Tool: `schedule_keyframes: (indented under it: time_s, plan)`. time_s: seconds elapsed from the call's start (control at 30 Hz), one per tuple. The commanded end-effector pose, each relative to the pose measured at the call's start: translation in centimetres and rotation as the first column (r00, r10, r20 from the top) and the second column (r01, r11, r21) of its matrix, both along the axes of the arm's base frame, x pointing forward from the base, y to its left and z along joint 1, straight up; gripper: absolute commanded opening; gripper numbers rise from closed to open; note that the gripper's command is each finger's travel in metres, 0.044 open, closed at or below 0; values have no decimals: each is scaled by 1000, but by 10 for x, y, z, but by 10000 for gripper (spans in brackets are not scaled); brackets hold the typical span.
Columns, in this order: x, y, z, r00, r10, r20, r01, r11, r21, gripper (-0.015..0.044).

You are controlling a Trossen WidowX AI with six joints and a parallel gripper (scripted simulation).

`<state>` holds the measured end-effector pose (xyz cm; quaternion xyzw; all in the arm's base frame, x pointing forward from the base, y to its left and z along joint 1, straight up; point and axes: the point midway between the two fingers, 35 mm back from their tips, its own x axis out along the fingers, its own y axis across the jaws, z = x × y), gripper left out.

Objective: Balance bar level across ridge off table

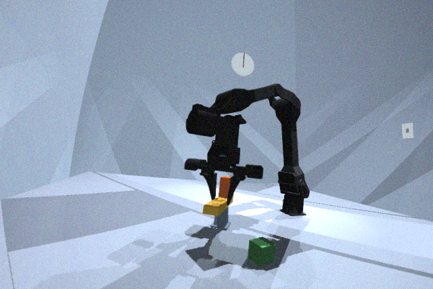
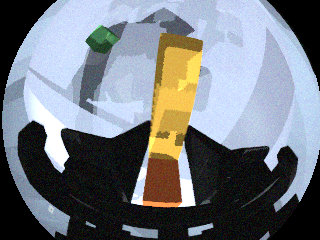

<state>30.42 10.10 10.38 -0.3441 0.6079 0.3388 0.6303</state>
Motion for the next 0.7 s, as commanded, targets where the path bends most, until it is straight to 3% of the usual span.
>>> schedule_keyframes:
  time_s: [0.0, 0.67]
  plan:
    - [0, 0, -2, 1000, -1, -1, 1, 1000, 1, 0]
    - [0, 1, -4, 1000, -1, -1, 1, 1000, 1, 0]
